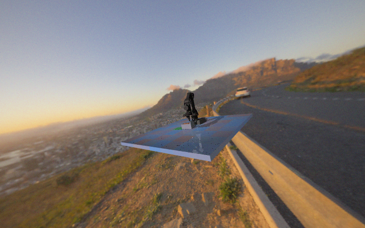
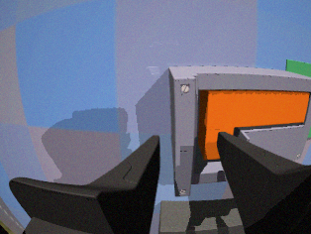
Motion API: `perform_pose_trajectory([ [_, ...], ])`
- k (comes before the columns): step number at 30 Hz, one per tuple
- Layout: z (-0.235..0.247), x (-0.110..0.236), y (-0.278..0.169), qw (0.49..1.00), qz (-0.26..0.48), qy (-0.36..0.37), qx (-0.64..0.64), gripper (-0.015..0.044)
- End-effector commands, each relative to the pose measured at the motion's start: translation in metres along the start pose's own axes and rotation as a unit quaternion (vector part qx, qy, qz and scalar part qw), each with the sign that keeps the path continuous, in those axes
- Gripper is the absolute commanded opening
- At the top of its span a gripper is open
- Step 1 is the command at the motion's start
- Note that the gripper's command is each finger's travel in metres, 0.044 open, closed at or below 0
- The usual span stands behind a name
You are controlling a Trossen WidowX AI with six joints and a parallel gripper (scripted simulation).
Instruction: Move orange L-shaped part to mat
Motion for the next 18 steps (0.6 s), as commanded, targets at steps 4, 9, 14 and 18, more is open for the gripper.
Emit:
perform_pose_trajectory([
  [4,-0.001,-0.019,-0.003,1.000,0.004,-0.002,-0.002,0.0180],
  [9,-0.001,-0.020,-0.003,1.000,0.004,-0.002,-0.002,0.0180],
  [14,-0.001,-0.026,-0.003,1.000,0.004,-0.002,-0.002,0.0180],
  [18,-0.001,-0.033,-0.003,1.000,0.004,-0.002,-0.002,0.0180],
])
Point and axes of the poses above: the point midway between the two fingers, 35 mm back from their tips, its own x axis back along the fingers, its own z axis across the jaws, y = z × x, the point moved 3 cm from there along x, back along the fingers, and after that the axes turned 8 degrees about x, right-handed, at the moved point
